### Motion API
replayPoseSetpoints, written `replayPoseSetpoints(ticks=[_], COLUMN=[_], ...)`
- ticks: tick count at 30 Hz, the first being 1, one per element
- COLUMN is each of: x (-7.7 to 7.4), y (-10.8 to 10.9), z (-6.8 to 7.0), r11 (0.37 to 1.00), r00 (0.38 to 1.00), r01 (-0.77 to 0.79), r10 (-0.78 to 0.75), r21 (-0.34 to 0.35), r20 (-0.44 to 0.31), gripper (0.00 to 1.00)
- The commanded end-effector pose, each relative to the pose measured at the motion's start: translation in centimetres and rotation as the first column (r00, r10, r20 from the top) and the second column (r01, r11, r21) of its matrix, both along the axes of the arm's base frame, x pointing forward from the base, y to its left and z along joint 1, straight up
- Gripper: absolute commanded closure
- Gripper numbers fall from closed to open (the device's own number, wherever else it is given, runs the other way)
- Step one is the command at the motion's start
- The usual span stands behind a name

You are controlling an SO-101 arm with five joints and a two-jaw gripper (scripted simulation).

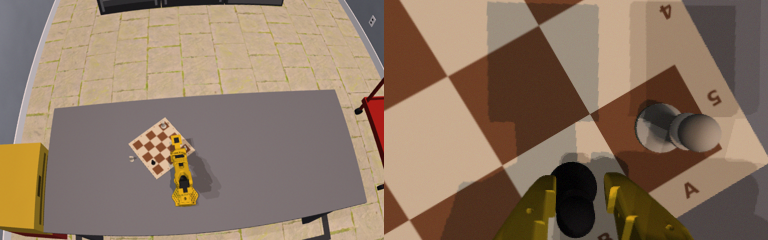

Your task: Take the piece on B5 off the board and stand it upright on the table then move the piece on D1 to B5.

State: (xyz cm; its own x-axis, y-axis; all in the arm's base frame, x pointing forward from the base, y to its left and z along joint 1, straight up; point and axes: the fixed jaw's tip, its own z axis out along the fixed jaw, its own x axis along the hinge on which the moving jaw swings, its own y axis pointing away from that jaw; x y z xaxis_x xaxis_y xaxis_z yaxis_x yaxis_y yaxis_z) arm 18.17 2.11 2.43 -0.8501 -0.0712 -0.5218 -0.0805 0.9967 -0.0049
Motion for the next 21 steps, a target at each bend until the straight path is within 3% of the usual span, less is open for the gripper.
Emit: replayPoseSetpoints(ticks=[1,21], x=[-0.29,-0.54], y=[0.14,0.40], z=[-0.13,-0.29], r11=[1.000,1.000], r00=[1.000,1.000], r01=[-0.016,-0.018], r10=[0.016,0.018], r21=[-0.004,0.004], r20=[-0.007,-0.007], gripper=[0.91,0.91])
